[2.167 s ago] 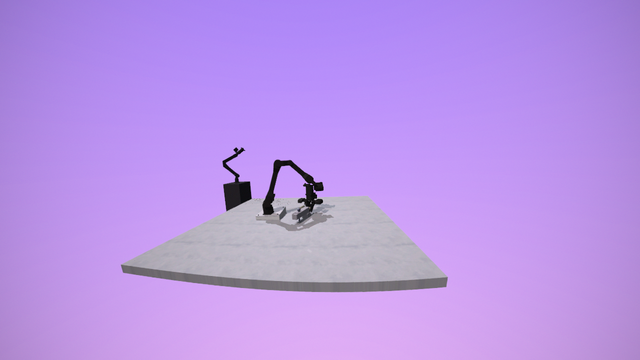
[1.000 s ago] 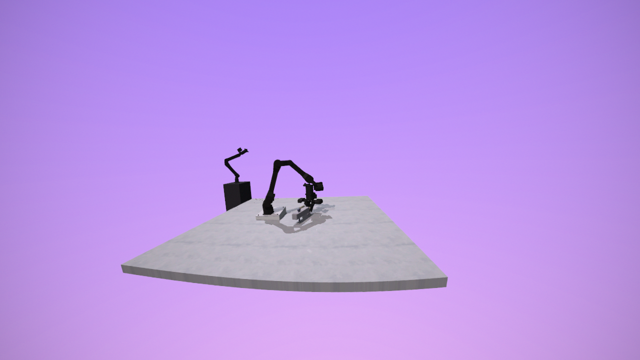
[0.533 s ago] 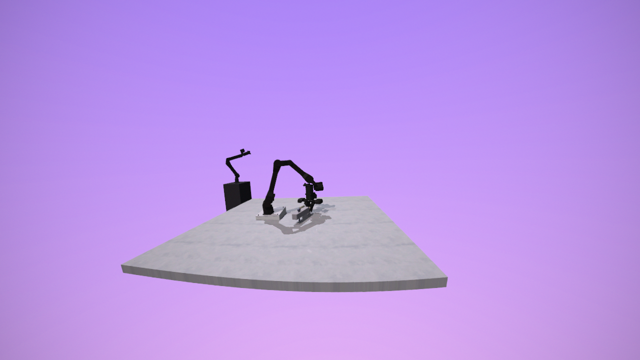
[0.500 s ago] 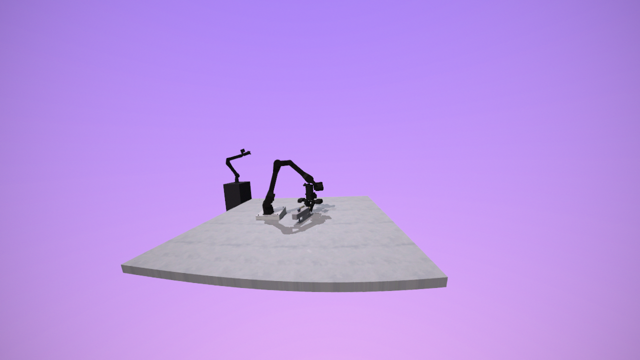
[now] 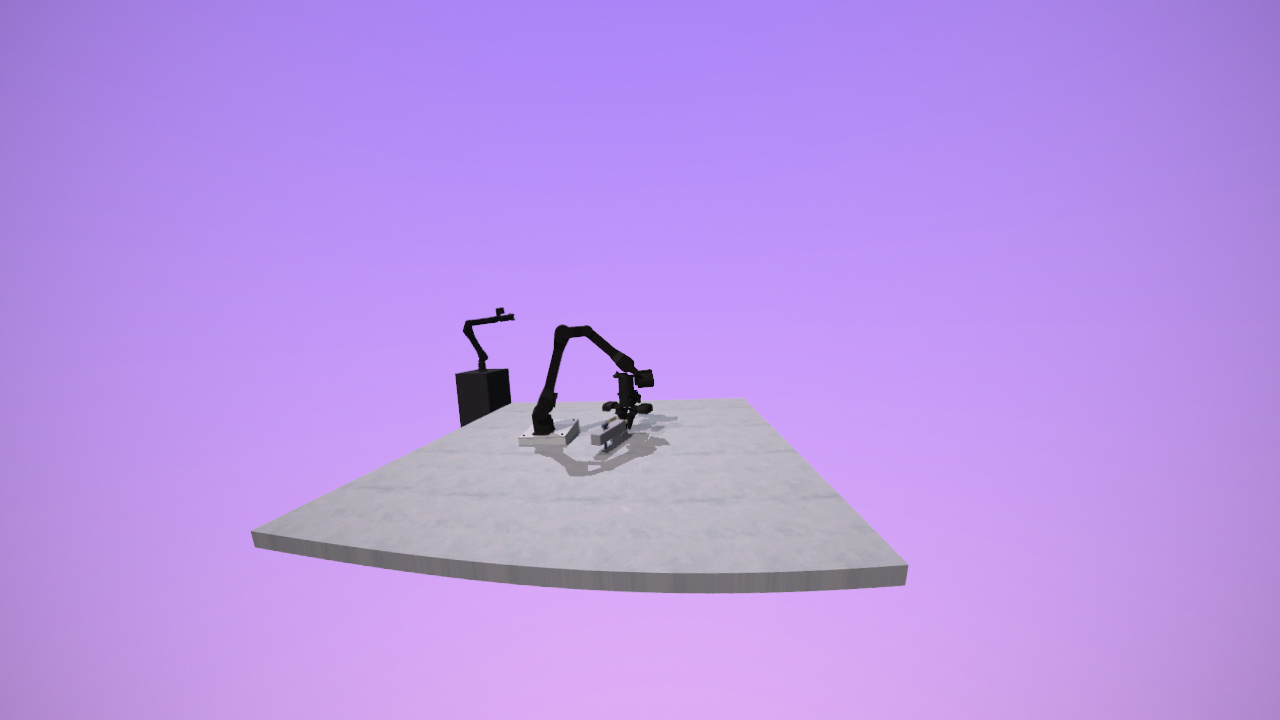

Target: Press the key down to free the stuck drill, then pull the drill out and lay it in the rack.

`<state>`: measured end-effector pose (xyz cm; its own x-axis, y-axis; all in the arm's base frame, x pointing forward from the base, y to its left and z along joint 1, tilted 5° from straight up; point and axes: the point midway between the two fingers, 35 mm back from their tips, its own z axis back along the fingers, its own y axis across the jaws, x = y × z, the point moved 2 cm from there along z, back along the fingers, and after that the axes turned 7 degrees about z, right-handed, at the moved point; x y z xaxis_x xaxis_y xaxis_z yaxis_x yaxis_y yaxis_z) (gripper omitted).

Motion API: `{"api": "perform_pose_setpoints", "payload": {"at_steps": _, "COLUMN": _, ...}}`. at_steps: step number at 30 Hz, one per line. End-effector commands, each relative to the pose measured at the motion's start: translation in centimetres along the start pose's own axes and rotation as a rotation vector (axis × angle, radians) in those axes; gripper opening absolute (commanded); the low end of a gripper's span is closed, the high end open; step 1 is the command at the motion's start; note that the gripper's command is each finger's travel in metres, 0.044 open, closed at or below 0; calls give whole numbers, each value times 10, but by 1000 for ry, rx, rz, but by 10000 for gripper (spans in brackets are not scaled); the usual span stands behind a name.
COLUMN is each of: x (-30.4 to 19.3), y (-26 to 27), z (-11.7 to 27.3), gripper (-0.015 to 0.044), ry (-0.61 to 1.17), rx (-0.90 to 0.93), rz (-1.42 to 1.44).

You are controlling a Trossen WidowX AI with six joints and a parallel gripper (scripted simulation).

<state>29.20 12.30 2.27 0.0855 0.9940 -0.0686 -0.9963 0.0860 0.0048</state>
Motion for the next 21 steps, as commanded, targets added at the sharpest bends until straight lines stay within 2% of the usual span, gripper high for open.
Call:
{"api": "perform_pose_setpoints", "payload": {"at_steps": 1, "x": 0, "y": 0, "z": 2, "gripper": 0, "ry": -1, "rx": 0, "rz": 1}}
{"api": "perform_pose_setpoints", "payload": {"at_steps": 21, "x": 3, "y": 0, "z": 1, "gripper": 0, "ry": -1, "rx": 0, "rz": 1}}
